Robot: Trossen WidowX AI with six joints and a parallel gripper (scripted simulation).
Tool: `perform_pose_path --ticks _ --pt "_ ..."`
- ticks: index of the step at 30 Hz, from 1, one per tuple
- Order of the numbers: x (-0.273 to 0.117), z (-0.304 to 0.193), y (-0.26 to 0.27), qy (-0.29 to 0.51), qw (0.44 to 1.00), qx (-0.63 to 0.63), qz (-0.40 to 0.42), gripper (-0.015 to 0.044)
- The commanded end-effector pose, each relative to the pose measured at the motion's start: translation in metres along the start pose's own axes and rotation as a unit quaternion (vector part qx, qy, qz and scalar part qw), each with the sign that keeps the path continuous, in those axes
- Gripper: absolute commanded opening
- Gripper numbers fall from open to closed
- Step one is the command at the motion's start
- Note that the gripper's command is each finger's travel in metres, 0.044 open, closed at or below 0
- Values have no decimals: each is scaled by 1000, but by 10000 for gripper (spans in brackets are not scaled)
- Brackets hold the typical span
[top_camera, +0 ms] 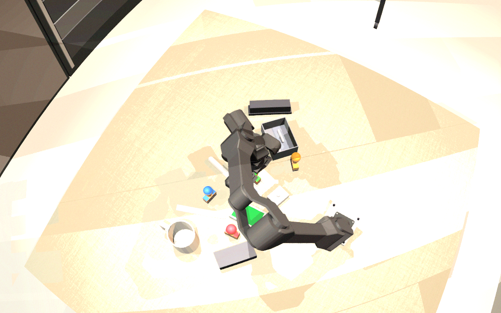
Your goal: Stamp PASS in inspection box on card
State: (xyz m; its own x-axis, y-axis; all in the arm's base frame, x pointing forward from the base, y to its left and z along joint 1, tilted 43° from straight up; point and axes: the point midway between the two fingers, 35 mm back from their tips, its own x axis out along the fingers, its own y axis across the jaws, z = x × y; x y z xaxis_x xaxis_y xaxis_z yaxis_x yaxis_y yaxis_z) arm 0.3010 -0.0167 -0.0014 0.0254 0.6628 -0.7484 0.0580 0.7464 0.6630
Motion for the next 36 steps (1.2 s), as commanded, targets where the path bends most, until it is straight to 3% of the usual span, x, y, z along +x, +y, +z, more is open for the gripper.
perform_pose_path --ticks 1,36 --pt "2 1 1 -1 1000 -1 2 0" --pt "-4 1 1 -1 1000 -1 2 0"
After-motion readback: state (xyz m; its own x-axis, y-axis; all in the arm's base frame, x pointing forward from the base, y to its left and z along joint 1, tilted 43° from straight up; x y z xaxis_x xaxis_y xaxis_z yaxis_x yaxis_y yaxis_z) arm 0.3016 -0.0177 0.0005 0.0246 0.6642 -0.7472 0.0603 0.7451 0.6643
